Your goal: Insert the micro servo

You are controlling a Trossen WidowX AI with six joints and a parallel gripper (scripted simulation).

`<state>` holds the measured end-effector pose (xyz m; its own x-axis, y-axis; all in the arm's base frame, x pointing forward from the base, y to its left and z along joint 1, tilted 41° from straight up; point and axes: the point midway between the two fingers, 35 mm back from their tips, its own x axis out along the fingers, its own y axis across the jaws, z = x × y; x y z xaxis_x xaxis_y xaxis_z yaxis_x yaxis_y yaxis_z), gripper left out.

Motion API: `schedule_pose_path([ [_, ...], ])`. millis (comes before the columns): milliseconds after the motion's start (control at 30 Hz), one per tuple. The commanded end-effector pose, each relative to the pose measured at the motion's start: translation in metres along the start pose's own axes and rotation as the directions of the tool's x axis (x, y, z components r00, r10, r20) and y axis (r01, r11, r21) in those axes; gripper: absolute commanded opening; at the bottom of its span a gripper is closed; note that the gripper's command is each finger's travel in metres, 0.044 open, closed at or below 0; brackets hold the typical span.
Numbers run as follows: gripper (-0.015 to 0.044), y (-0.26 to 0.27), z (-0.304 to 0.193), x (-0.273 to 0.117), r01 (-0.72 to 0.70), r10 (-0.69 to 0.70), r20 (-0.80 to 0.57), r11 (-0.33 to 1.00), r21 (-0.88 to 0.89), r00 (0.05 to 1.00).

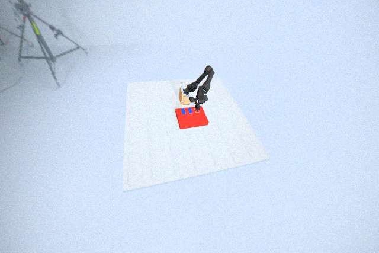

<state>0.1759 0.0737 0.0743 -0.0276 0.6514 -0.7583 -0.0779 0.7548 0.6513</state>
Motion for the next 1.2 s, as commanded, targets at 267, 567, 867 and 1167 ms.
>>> schedule_pose_path([
  [267,0.0000,-0.001,-0.005,0.010,0.004,-0.004,0.007,1.000,-0.007,1.000],
  [567,0.0000,0.000,-0.005,0.019,0.003,-0.003,0.007,1.000,-0.007,1.000],
  [867,0.0000,0.000,-0.005,0.019,0.003,-0.003,0.007,1.000,-0.007,1.000],
  [1167,0.0000,0.000,-0.005,0.027,0.002,-0.002,0.007,1.000,-0.007,1.000],
])
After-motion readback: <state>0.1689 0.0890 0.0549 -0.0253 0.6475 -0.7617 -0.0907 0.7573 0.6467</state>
